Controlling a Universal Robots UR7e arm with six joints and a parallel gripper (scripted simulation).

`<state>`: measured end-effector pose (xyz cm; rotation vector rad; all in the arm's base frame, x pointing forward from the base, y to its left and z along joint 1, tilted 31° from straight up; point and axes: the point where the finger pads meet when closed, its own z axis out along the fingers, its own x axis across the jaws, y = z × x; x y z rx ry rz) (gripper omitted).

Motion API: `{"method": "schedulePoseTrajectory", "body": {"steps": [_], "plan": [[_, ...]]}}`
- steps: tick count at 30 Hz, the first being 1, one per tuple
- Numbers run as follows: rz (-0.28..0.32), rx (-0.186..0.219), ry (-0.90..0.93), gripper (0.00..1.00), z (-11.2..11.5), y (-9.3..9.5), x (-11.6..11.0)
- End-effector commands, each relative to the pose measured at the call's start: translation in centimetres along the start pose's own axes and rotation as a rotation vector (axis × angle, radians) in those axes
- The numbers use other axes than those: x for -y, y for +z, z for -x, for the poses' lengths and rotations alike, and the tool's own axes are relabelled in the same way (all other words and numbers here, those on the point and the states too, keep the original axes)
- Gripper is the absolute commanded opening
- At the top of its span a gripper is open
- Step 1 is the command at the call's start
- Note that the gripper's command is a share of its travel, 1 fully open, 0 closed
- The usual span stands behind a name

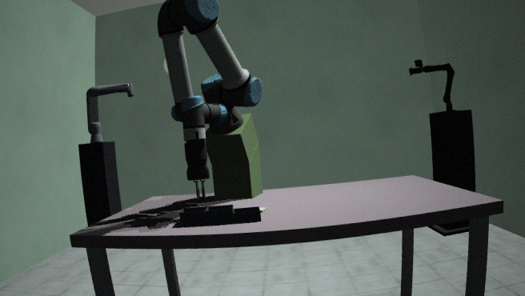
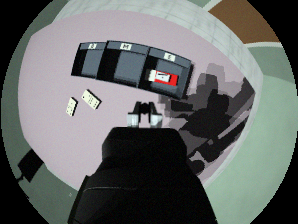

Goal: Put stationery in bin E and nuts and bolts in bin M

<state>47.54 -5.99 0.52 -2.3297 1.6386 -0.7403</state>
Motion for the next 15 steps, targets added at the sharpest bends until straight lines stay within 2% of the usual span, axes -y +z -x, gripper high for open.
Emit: {"method": "schedulePoseTrajectory", "body": {"steps": [1,3,5,7,15], "plan": [[0.007,-0.002,-0.098,0.34,1.0,0.1,1.6],[0.006,-0.001,-0.182,0.34,1.7,0.1,2.6],[0.006,-0.001,-0.182,0.34,1.7,0.1,2.6],[0.007,-0.001,-0.294,0.34,2.4,0.1,3.6],[0.002,-0.002,-0.544,0.34,4.9,0.1,7.2]]}}
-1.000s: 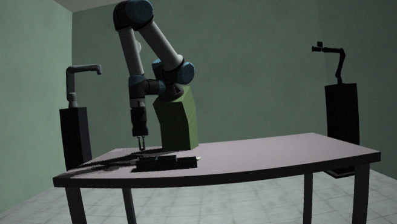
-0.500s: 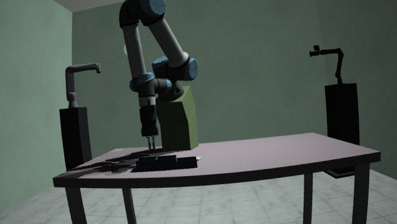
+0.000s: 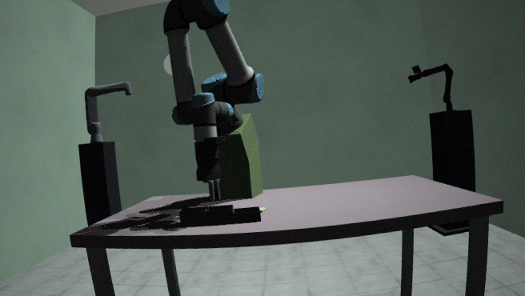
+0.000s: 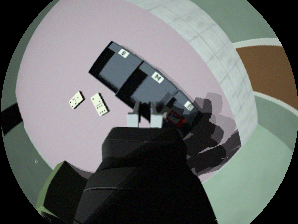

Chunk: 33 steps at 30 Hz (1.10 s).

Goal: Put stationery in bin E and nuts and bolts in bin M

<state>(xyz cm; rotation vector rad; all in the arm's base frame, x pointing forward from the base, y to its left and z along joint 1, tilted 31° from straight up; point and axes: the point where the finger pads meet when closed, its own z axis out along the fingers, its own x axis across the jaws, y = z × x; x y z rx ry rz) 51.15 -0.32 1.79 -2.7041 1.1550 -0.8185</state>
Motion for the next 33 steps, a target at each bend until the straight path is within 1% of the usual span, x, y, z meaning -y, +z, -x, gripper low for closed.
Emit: {"method": "schedulePoseTrajectory", "body": {"steps": [1,5,7,8,22,24,25,27,33], "plan": [[0.003,0.003,-0.157,0.34,0.25,0.1,1.86],[0.001,0.001,-0.287,0.34,0.25,0.1,1.86],[0.001,0.001,-0.287,0.34,0.25,0.1,1.86],[0.003,0.002,-0.378,0.34,0.25,0.1,1.86],[0.008,0.004,-0.806,0.34,0.26,0.1,1.87],[0.008,0.004,-0.806,0.34,0.26,0.1,1.87],[0.006,0.007,-0.896,0.34,0.26,0.1,1.87],[0.005,0.009,-0.928,0.34,0.27,0.1,1.88],[0.005,0.009,-0.928,0.34,0.27,0.1,1.87]]}}
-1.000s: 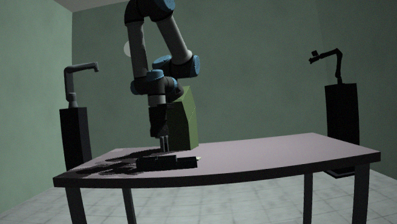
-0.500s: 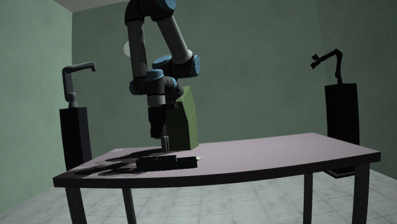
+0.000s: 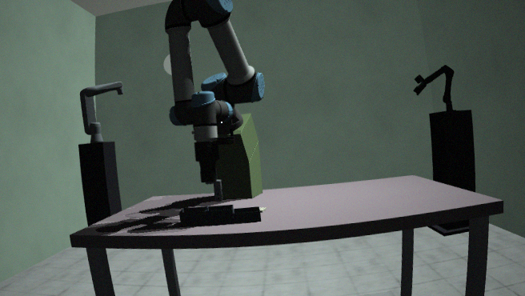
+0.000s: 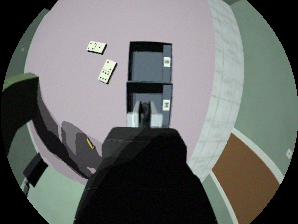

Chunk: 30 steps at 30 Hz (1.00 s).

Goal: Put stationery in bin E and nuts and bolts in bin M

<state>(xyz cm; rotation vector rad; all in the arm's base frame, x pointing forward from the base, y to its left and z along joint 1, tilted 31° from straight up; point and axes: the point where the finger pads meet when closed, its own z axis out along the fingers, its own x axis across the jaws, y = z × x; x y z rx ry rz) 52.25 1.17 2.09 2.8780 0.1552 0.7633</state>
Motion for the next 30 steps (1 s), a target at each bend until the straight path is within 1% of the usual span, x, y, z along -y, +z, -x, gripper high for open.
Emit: {"method": "schedulePoseTrajectory", "body": {"steps": [1,11,23,25,30], "plan": [[-0.002,0.0,-0.011,0.34,0.0,0.0,0.0],[-0.002,0.0,-0.011,0.34,0.0,0.0,0.0],[-0.002,0.0,-0.011,0.34,0.0,2.4,0.0],[-0.002,0.0,-0.011,0.34,0.0,2.4,0.0],[-0.002,0.0,-0.011,0.34,0.0,3.4,0.0]]}}
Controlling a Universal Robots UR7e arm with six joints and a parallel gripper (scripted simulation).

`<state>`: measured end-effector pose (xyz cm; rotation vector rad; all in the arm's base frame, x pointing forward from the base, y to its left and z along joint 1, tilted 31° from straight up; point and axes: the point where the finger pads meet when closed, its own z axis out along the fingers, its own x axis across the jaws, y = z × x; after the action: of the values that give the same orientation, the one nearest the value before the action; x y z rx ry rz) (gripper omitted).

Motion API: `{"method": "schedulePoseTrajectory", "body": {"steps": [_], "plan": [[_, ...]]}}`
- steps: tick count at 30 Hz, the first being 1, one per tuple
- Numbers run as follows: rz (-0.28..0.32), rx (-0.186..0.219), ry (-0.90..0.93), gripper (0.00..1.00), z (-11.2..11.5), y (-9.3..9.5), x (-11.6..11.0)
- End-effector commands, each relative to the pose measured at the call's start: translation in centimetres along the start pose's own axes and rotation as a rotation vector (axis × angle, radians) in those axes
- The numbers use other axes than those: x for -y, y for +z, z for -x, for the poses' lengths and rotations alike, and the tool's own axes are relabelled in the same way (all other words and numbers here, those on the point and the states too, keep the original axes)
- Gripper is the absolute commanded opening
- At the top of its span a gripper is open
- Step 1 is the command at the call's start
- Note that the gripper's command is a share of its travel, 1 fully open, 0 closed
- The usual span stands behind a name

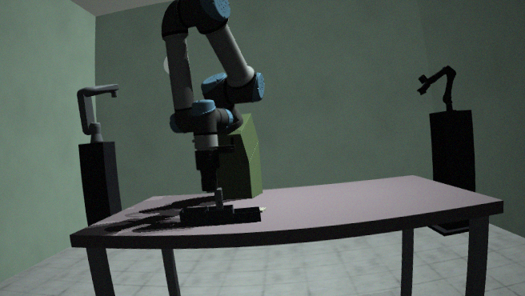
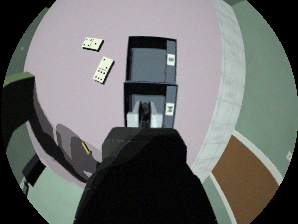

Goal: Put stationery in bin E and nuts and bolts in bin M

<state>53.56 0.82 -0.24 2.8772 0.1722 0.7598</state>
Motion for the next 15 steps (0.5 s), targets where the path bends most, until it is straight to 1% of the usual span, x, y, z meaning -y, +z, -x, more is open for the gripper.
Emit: {"method": "schedulePoseTrajectory", "body": {"steps": [1,9,15], "plan": [[0.0,-0.001,0.0,0.34,-0.1,0.9,0.0],[0.0,-0.001,0.0,0.34,-0.1,2.4,0.0],[0.0,-0.001,0.0,0.34,-0.1,2.4,0.0]]}}
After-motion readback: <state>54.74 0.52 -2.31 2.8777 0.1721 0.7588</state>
